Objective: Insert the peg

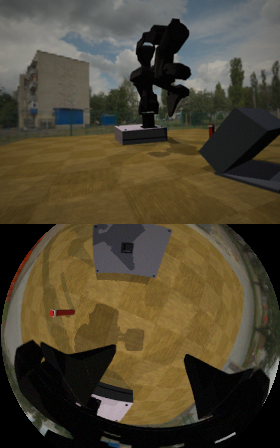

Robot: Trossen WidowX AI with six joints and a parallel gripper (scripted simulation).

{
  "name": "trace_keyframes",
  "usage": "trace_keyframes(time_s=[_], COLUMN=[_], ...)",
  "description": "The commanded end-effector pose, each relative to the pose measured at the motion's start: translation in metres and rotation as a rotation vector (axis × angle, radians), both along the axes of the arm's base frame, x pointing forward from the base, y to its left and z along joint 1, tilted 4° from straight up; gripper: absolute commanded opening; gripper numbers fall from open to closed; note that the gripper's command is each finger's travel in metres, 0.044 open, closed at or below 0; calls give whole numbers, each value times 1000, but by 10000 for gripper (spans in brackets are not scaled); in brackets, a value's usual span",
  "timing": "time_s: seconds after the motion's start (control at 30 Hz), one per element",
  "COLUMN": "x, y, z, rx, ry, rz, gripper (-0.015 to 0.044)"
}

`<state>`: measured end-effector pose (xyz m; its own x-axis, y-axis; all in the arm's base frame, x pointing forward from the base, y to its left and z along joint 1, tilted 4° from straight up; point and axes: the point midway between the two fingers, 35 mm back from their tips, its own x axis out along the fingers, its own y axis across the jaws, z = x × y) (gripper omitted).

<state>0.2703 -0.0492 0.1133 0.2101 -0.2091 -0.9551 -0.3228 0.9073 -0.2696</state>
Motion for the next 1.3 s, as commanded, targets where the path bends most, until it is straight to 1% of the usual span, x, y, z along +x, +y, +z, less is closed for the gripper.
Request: trace_keyframes(time_s=[0.0,0.67,1.27], x=[3,5,-10], y=[14,91,160], z=[-2,-11,-19], rx=[26,134,202], ry=[4,31,83], rz=[-7,-25,-81], gripper=[440,440,440])
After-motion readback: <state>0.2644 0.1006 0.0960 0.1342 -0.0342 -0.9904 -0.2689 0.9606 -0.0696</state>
